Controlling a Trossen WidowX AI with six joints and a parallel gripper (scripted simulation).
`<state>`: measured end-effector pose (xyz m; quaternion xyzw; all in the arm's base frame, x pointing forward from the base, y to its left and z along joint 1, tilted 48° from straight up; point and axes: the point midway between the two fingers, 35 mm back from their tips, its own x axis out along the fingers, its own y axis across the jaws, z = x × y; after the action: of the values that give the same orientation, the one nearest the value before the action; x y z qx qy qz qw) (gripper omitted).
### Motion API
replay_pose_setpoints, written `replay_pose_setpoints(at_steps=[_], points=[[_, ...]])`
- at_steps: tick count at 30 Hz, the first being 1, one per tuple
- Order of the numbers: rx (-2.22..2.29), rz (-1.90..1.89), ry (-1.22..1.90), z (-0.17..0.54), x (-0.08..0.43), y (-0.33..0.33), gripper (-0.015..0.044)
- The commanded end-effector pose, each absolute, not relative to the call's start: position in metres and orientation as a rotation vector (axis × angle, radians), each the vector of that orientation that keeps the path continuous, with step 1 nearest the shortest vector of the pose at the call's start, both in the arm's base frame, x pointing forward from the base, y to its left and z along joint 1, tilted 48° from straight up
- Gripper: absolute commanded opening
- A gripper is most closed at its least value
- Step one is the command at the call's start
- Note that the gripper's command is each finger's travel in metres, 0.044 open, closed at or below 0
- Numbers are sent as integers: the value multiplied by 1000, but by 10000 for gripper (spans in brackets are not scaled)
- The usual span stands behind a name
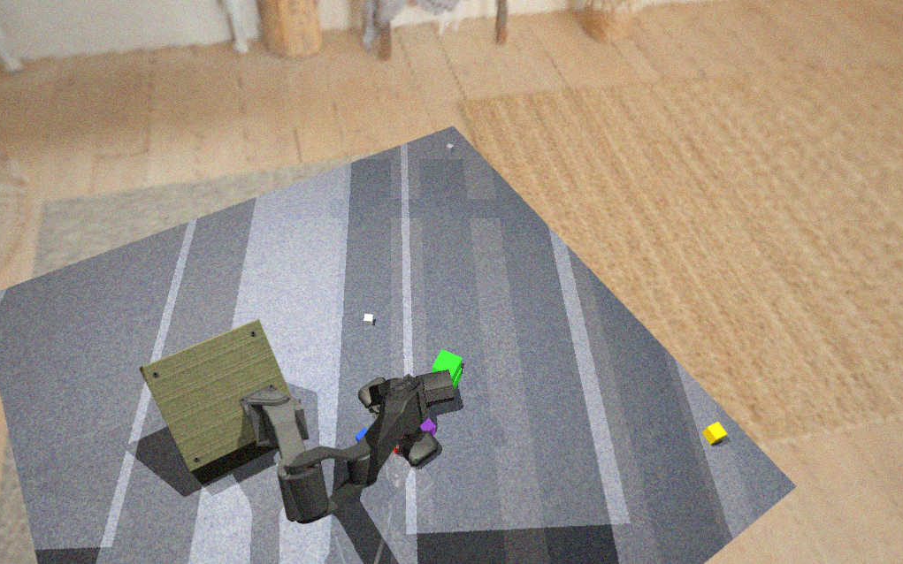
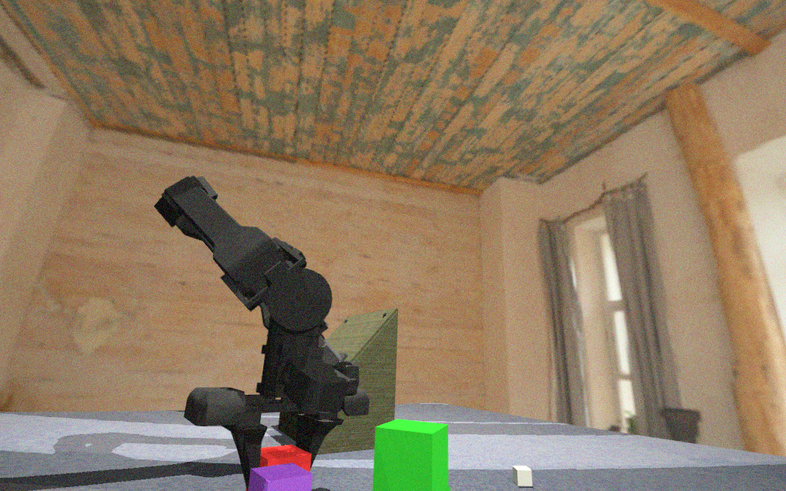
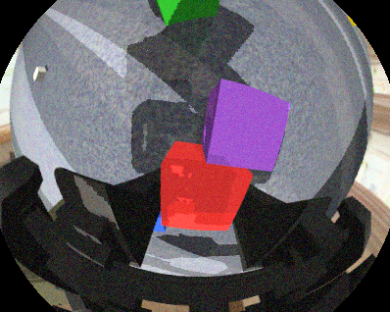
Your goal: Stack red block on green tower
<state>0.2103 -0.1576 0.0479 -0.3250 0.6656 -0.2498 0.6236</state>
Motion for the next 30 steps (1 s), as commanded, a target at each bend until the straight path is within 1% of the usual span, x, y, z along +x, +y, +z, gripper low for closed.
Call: replay_pose_setpoints(at_steps=[1, 4, 10, 11, 30], points=[[-750, -573, 1529, 48, 211, -158, 197], [-750, -573, 1529, 48, 211, -158, 177], [-748, -571, 1529, 56, 211, -148, 19], [-748, -571, 1529, 58, 211, -145, 0], [-746, -567, 1530, 111, 212, -85, 0]])
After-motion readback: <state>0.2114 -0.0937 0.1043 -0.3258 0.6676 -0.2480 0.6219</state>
